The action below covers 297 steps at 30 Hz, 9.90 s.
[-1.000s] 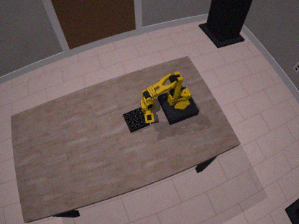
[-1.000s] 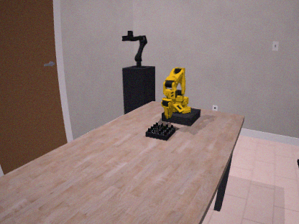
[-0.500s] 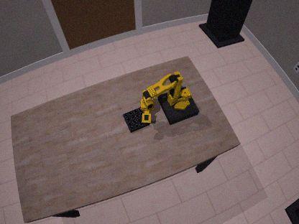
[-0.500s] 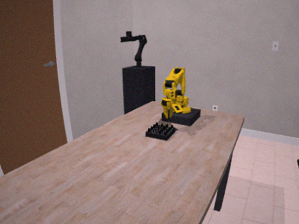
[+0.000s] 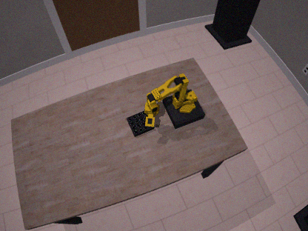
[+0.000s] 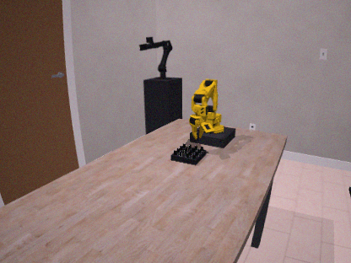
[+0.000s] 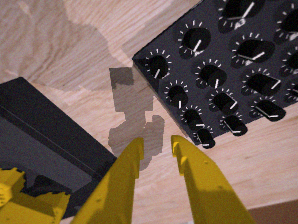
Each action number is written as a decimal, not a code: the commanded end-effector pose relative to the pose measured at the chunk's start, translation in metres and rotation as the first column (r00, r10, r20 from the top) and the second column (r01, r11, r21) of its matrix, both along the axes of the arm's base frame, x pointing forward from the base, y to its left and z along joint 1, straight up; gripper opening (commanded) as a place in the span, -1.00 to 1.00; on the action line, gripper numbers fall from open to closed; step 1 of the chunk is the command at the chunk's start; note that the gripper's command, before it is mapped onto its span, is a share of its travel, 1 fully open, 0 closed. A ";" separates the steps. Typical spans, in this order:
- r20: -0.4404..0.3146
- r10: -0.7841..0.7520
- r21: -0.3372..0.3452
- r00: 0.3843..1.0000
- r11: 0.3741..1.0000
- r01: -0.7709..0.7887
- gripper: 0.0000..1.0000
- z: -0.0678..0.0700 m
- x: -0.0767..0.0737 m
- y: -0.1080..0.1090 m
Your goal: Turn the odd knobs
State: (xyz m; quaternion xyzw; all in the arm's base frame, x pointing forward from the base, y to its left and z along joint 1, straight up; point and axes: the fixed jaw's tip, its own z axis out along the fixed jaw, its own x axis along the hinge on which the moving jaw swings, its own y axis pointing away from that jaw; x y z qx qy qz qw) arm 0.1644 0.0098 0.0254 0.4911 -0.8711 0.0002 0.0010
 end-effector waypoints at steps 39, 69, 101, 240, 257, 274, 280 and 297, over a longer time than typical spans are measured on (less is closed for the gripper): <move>0.003 -0.014 0.001 1.000 1.000 0.014 -0.81 0.000 0.074 0.002; 0.003 -0.014 0.001 1.000 1.000 0.014 -0.81 -0.006 0.074 0.002; 0.003 -0.014 0.001 1.000 1.000 0.014 -0.81 -0.015 0.074 0.002; 0.003 -0.014 0.001 1.000 1.000 0.014 -0.81 -0.048 0.067 -0.001; 0.003 -0.014 0.001 1.000 1.000 0.014 -0.81 -0.046 0.068 -0.001; 0.003 -0.014 0.001 1.000 1.000 0.014 -0.81 -0.044 0.068 0.000; 0.003 -0.014 0.001 1.000 1.000 0.014 -0.81 -0.044 0.068 0.000; 0.003 -0.014 0.001 1.000 1.000 0.014 -0.81 -0.044 0.070 -0.002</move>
